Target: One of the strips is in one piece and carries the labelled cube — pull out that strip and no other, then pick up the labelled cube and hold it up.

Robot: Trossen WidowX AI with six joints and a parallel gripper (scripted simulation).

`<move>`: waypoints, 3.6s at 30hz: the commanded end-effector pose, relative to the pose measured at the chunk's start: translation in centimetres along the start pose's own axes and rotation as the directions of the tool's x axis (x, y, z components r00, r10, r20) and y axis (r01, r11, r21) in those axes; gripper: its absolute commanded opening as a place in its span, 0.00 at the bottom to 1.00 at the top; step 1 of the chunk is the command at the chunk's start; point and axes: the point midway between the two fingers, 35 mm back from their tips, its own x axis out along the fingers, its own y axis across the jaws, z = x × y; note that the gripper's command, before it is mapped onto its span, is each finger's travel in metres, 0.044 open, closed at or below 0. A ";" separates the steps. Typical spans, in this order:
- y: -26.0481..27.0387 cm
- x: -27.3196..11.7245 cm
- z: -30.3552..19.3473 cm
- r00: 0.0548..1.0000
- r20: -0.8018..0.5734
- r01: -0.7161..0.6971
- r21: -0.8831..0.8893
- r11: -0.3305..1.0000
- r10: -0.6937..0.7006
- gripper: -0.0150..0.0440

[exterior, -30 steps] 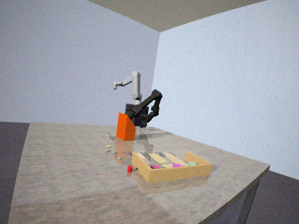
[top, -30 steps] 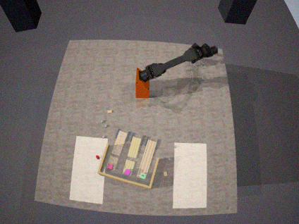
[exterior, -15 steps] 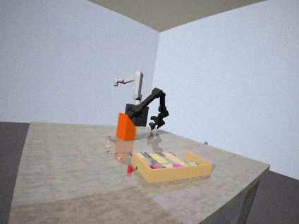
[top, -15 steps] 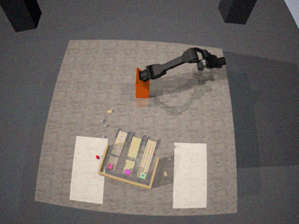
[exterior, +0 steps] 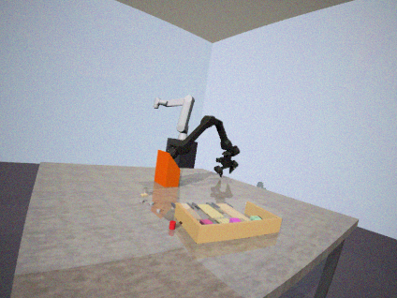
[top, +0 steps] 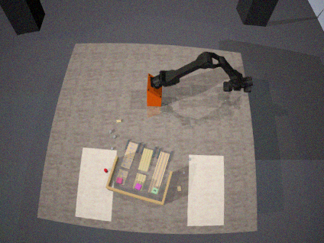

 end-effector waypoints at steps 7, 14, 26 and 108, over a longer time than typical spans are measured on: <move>0.1 -5.2 -14.4 0.952 -0.302 0.137 0.258 0.956 -0.055 0.93; 4.1 -10.9 -24.9 0.866 -0.498 0.307 0.479 0.822 -0.033 0.93; 15.7 -24.9 -37.1 0.682 -0.730 0.675 0.653 0.344 0.046 0.93; 34.6 -37.3 -43.5 0.845 -0.375 0.330 -0.198 -0.923 0.382 0.25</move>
